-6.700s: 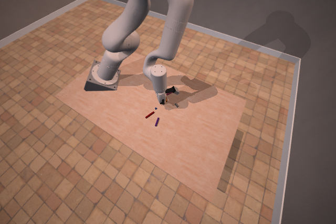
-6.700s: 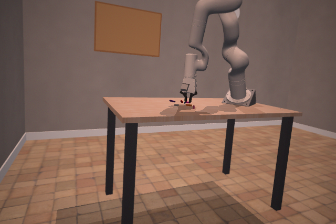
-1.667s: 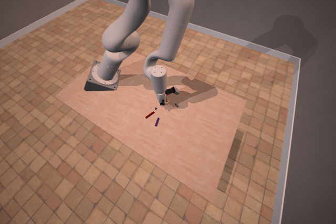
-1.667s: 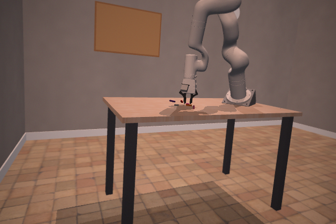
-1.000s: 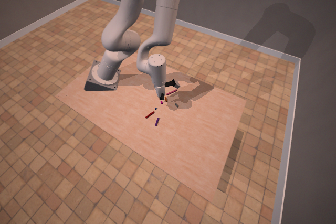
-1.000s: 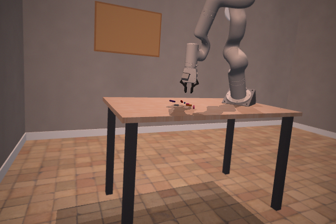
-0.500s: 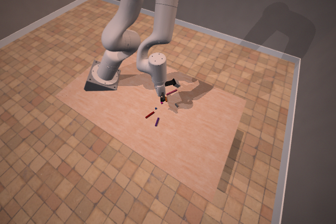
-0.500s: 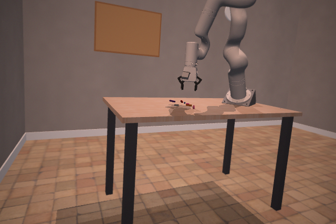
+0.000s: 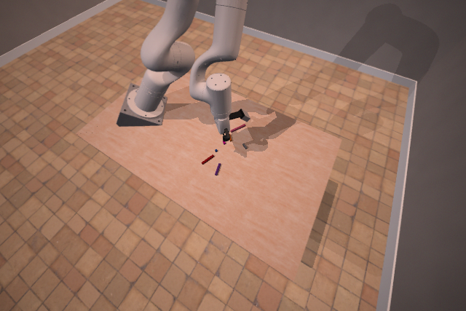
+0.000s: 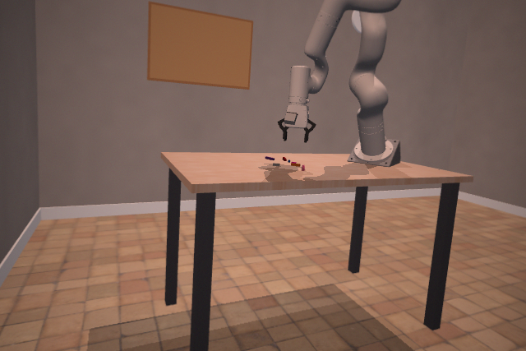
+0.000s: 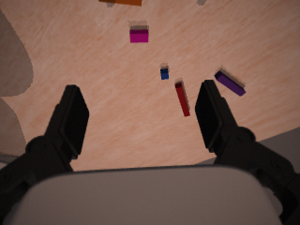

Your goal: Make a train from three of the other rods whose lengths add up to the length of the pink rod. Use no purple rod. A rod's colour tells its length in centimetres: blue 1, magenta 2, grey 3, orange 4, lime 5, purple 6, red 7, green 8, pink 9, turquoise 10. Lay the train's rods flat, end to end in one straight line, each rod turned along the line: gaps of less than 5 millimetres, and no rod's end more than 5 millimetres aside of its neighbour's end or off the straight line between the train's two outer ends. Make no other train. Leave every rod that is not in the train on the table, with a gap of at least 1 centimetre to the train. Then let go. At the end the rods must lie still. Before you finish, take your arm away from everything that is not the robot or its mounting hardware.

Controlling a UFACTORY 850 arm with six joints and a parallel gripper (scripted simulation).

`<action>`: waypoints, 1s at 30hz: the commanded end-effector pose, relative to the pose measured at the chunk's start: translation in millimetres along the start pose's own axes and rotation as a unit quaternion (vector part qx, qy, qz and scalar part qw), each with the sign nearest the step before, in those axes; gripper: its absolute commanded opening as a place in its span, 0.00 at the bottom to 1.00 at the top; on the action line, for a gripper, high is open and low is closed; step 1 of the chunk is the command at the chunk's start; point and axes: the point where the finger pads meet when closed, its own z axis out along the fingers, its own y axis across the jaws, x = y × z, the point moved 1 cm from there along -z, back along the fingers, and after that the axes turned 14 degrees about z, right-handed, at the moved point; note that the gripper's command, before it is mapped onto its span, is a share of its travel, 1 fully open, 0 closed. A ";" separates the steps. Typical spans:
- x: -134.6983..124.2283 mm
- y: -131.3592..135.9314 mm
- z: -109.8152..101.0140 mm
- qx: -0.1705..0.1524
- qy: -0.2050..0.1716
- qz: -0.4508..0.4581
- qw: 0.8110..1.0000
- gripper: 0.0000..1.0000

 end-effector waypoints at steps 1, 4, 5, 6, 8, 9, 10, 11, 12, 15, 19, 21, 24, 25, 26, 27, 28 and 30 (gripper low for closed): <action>5.6 2.8 0.5 0.000 0.000 -0.047 0.999 1.00; 8.2 4.0 0.9 0.000 0.000 -0.070 0.998 1.00; 11.4 5.4 1.4 0.000 0.000 -0.098 0.995 1.00; 15.0 7.0 2.0 0.000 0.000 -0.131 0.991 1.00; 18.2 8.4 2.5 0.000 0.000 -0.159 0.987 1.00; 20.2 9.2 2.9 0.000 -0.001 -0.176 0.984 1.00; 22.3 10.0 3.2 0.000 -0.001 -0.194 0.981 1.00; 24.3 10.9 3.6 0.000 -0.001 -0.212 0.977 1.00; 26.3 11.7 4.0 0.000 -0.001 -0.229 0.973 1.00; 32.4 14.1 5.1 0.001 -0.001 -0.280 0.960 1.00; 40.6 17.1 6.7 0.001 -0.001 -0.347 0.938 1.00; 40.6 17.1 6.7 0.001 -0.001 -0.347 0.938 1.00; 48.9 20.0 8.4 0.001 -0.001 -0.413 0.911 1.00; 50.6 20.6 8.8 0.001 -0.001 -0.426 0.905 1.00; 52.7 21.3 9.2 0.001 -0.001 -0.441 0.897 1.00; 54.8 22.0 9.7 0.001 -0.001 -0.457 0.889 1.00; 56.9 22.6 10.2 0.001 -0.001 -0.473 0.881 1.00; 61.1 24.0 11.1 0.001 -0.001 -0.503 0.864 1.00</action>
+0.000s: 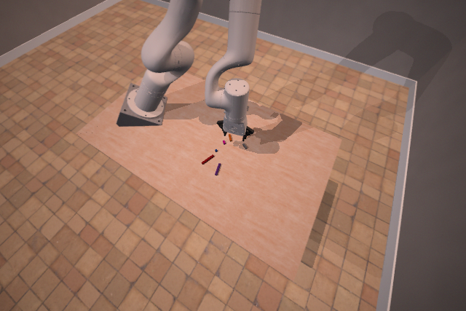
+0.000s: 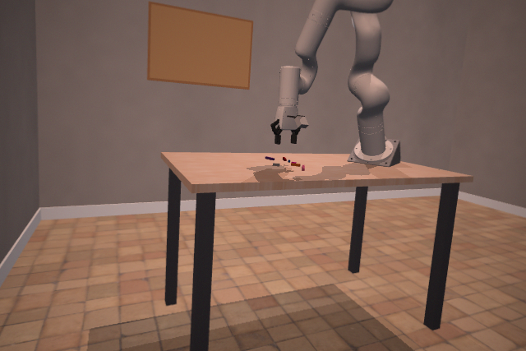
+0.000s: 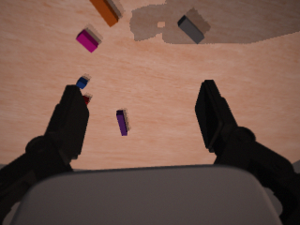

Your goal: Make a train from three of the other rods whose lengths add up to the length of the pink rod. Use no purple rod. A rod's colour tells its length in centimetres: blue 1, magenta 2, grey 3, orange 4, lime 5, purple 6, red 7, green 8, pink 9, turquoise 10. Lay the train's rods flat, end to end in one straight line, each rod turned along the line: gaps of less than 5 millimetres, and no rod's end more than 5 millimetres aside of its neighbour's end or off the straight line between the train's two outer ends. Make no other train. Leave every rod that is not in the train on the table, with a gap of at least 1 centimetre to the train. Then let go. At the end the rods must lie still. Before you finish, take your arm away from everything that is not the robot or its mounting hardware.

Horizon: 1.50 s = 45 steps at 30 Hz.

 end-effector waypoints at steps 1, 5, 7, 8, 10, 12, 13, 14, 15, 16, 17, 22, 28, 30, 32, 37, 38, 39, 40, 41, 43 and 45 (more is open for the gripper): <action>3.1 10.0 1.8 -0.008 0.005 -0.083 0.996 1.00; 6.3 18.3 3.5 -0.008 0.005 -0.153 0.988 1.00; 7.1 20.3 4.0 -0.008 0.004 -0.170 0.985 1.00; 7.1 20.3 4.0 -0.008 0.004 -0.170 0.985 1.00; 10.0 27.5 5.6 -0.009 0.004 -0.229 0.973 1.00; 11.2 30.3 6.3 -0.009 0.004 -0.253 0.968 1.00; 12.1 32.3 6.8 -0.009 0.004 -0.269 0.963 1.00; 13.0 34.4 7.3 -0.009 0.003 -0.286 0.958 1.00; 13.9 36.4 7.8 -0.010 0.003 -0.303 0.953 1.00; 14.8 38.5 8.3 -0.010 0.003 -0.320 0.947 1.00; 15.8 40.5 8.8 -0.010 0.003 -0.336 0.942 1.00; 20.1 49.7 11.2 -0.011 0.002 -0.410 0.912 1.00; 20.9 51.3 11.6 -0.011 0.002 -0.422 0.906 1.00; 20.9 51.3 11.6 -0.011 0.002 -0.422 0.906 0.24; 20.9 51.3 11.6 -0.011 0.002 -0.422 0.906 0.24; 20.9 51.3 11.6 -0.011 0.002 -0.422 0.906 0.24; 20.9 51.3 11.6 -0.011 0.002 -0.422 0.906 0.24; 20.9 51.3 11.6 -0.011 0.002 -0.422 0.906 0.24; 20.9 51.3 11.6 -0.011 0.002 -0.422 0.906 0.24; 20.9 51.3 11.6 -0.011 0.002 -0.422 0.906 0.24; 20.9 51.3 11.6 -0.011 0.002 -0.422 0.906 0.24; 20.9 51.3 11.6 -0.011 0.002 -0.422 0.906 0.24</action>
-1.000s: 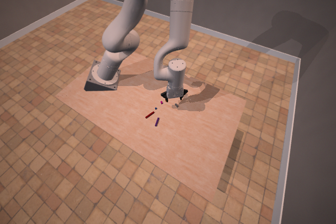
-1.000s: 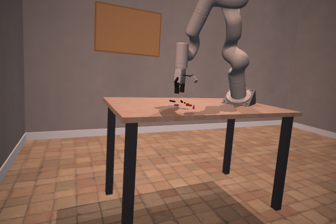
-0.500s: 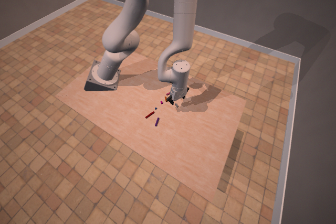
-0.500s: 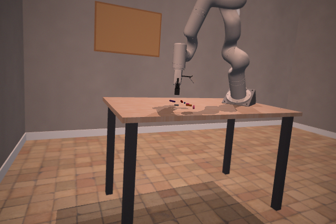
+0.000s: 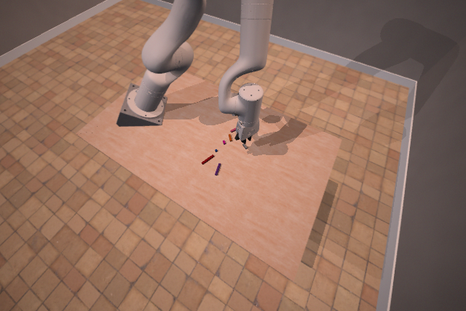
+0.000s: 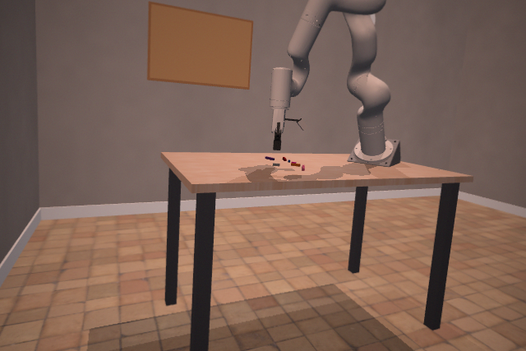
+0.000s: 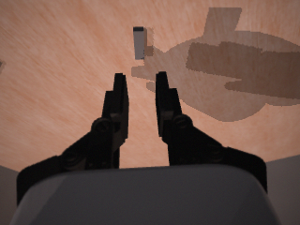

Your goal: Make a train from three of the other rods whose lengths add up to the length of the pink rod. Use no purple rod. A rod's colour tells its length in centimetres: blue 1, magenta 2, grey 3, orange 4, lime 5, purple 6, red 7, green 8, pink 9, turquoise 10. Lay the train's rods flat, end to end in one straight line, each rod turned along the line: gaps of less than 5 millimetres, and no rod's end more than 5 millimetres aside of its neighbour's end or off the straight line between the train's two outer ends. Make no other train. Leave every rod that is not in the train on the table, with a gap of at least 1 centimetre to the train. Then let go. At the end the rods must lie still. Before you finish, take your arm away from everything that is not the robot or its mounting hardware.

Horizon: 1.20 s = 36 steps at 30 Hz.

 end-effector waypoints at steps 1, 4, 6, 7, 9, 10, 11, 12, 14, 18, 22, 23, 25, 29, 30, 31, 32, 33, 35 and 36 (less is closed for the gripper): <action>-0.5 0.5 -0.5 0.000 -0.001 0.000 1.000 0.24; -0.5 0.5 -0.5 0.000 -0.001 0.000 1.000 0.24; -0.5 0.5 -0.5 0.000 -0.001 0.000 1.000 0.24; -0.5 0.5 -0.5 0.000 -0.001 0.000 1.000 0.24; -0.5 0.5 -0.5 0.000 -0.001 0.000 1.000 0.24; -0.5 0.5 -0.5 0.000 -0.001 0.000 1.000 0.24; -0.5 0.5 -0.5 0.000 -0.001 0.000 1.000 0.24; -0.5 0.5 -0.5 0.000 -0.001 0.000 1.000 0.24; -0.5 0.5 -0.5 0.000 -0.001 0.000 1.000 0.24; -0.5 0.5 -0.5 0.000 -0.001 0.000 1.000 0.24; -0.5 0.5 -0.3 0.000 -0.001 0.000 1.000 0.24; -0.5 0.5 -0.2 0.000 -0.001 0.000 1.000 0.24; -0.5 0.4 0.3 0.000 -0.001 0.000 1.000 0.24; -0.5 0.4 2.0 -0.001 -0.001 0.000 1.000 0.24; -0.5 0.4 2.0 -0.001 -0.001 0.000 1.000 0.24; -0.5 0.4 2.0 -0.001 -0.001 0.000 1.000 0.24; -0.5 0.4 2.7 -0.001 -0.001 0.000 1.000 0.24; -0.5 0.4 3.4 -0.001 -0.001 0.000 1.000 0.24; -0.5 0.3 5.2 -0.001 -0.001 0.000 1.000 0.24; -0.5 0.3 6.3 -0.001 -0.001 0.000 1.000 0.24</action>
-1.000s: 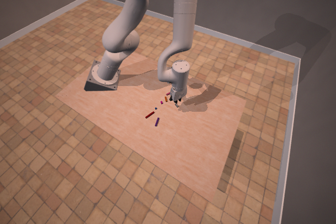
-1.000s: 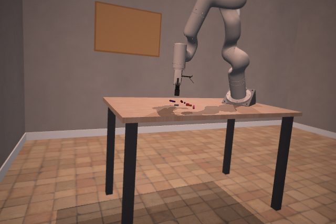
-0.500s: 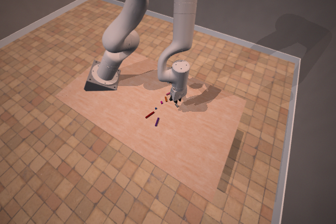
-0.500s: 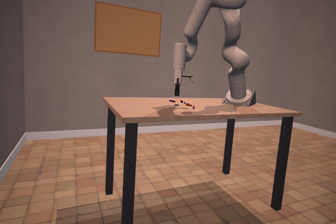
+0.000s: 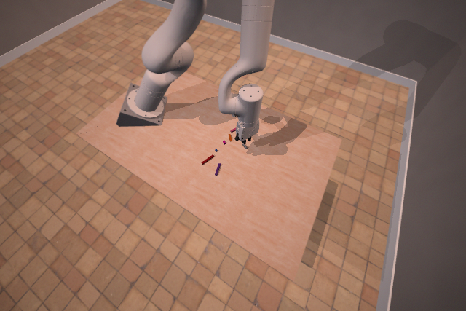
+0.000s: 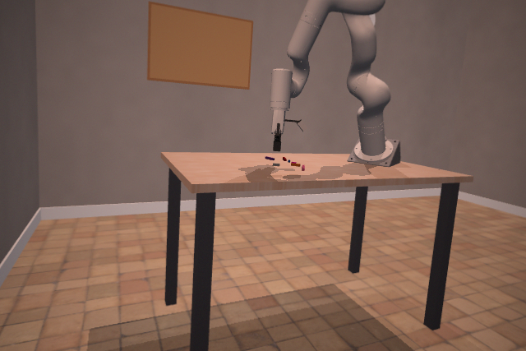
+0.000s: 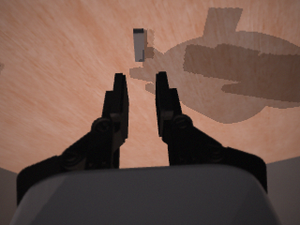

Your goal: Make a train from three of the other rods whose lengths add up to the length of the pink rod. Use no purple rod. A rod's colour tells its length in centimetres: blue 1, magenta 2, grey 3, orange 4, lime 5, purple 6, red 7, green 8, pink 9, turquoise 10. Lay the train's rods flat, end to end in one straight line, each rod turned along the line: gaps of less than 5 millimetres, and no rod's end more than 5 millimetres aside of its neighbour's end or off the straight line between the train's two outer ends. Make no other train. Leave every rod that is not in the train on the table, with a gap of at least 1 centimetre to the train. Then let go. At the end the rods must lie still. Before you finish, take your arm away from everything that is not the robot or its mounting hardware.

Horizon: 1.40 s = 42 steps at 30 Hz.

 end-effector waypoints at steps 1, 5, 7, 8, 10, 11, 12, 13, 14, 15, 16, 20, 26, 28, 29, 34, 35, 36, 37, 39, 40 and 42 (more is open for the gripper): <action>-0.5 0.3 3.3 -0.001 -0.001 0.000 1.000 0.24; -0.5 0.2 8.8 -0.001 -0.001 0.000 1.000 0.24; -0.6 0.1 11.8 -0.001 -0.001 0.000 1.000 0.24; -0.6 0.1 13.4 -0.001 -0.001 0.000 1.000 0.24; -0.6 0.0 16.7 -0.001 -0.001 0.000 1.000 0.24; -0.6 0.0 16.7 -0.001 -0.001 0.000 1.000 0.24; -0.6 0.0 16.7 -0.001 -0.001 0.000 1.000 0.24; -0.6 0.0 18.4 -0.001 -0.001 0.000 1.000 0.24; -0.6 0.0 20.1 -0.001 -0.001 0.000 1.000 0.24; -0.6 -0.1 21.7 -0.001 -0.001 0.000 1.000 0.24; -0.6 -0.1 23.4 -0.001 -0.001 0.000 1.000 0.24; -0.7 -0.3 29.9 -0.001 -0.001 0.000 1.000 0.24; -0.8 -0.5 38.4 -0.001 -0.001 0.000 1.000 0.24; -0.8 -0.5 39.6 -0.001 -0.001 0.000 1.000 0.24; -0.8 -0.5 39.6 -0.001 -0.001 0.000 1.000 0.24; -0.8 -0.6 44.4 -0.001 -0.001 0.000 1.000 0.24; -0.8 -0.6 45.2 -0.001 -0.001 0.000 1.000 0.24; -0.8 -0.6 45.8 -0.001 -0.001 0.000 1.000 0.24; -0.8 -0.6 46.4 -0.001 -0.001 0.000 1.000 0.24; -0.8 -0.7 47.4 -0.001 -0.001 0.000 1.000 0.24; -0.8 -0.7 47.7 -0.001 -0.001 0.000 1.000 0.24; -0.8 -0.7 48.2 -0.001 -0.001 0.000 1.000 0.24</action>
